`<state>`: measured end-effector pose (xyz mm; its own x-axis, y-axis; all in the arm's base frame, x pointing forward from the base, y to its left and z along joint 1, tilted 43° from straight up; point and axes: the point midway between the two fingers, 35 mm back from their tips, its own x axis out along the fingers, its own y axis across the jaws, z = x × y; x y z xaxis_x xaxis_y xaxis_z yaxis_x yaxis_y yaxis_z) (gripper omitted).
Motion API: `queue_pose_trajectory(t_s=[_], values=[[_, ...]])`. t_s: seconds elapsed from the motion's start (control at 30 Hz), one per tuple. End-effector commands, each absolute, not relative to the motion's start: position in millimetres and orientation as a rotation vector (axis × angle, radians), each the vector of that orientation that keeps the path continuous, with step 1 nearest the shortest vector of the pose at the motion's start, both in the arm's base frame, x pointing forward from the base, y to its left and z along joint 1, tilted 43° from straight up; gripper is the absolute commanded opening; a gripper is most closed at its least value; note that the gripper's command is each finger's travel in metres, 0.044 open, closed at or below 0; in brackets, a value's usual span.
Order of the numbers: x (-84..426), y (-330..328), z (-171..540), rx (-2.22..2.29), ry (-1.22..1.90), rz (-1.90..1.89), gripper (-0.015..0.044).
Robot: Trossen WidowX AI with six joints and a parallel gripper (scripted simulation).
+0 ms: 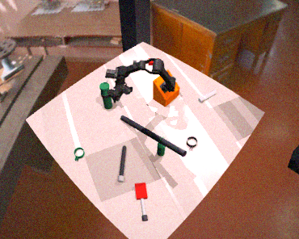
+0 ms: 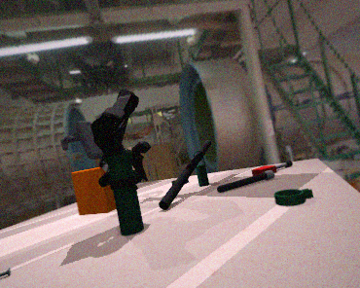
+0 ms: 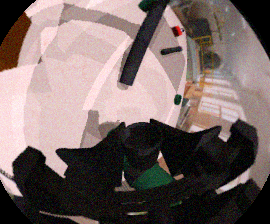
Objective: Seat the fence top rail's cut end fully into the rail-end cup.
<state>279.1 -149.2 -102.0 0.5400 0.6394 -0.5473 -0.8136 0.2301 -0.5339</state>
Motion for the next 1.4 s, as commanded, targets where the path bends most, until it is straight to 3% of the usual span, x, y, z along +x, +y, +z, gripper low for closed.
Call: queue_pose_trajectory(t_s=[0.0, 1.37], values=[[281, -148, -101, -0.873, 0.245, 1.005, 0.0000], [308, -147, -99, -0.715, 0.481, 0.890, 0.0000]])
